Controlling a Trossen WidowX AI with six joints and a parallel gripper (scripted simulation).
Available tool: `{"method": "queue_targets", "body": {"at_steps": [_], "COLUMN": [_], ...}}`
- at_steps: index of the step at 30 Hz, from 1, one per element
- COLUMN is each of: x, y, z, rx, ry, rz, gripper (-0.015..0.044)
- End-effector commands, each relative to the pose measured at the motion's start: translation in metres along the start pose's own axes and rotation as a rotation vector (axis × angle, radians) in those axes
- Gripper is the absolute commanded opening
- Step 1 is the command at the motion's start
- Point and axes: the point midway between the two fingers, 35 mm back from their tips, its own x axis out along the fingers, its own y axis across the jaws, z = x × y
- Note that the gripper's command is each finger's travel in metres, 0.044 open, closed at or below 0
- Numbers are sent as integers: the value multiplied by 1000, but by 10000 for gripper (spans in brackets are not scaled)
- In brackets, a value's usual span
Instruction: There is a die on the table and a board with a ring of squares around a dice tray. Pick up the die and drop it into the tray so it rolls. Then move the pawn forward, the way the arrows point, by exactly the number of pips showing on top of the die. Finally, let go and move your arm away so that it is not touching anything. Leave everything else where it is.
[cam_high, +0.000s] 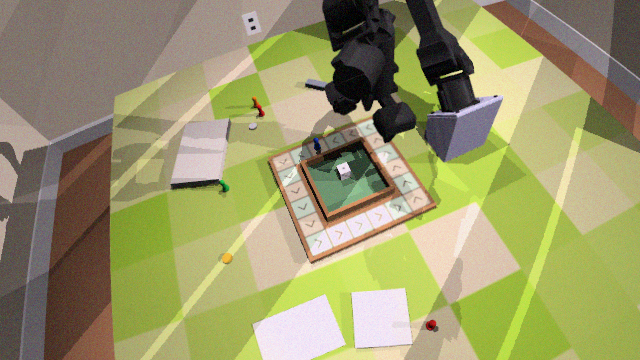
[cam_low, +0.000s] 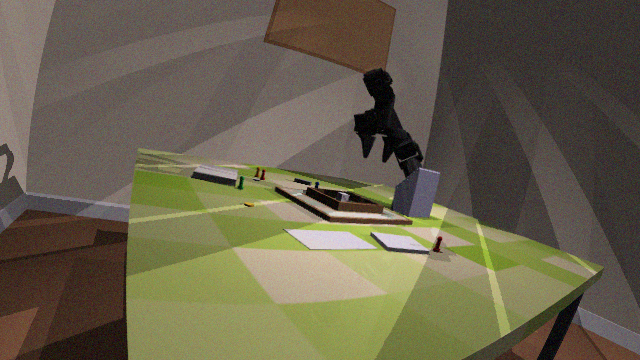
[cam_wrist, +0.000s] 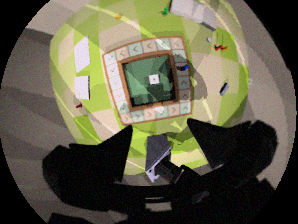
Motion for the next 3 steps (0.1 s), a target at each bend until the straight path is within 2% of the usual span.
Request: {"method": "queue_targets", "body": {"at_steps": [1,3], "x": [1,1], "y": [-2,-2], "z": [4,4], "rx": [10,10], "ry": [1,1], "rz": [-2,-2], "gripper": [440,440]}}
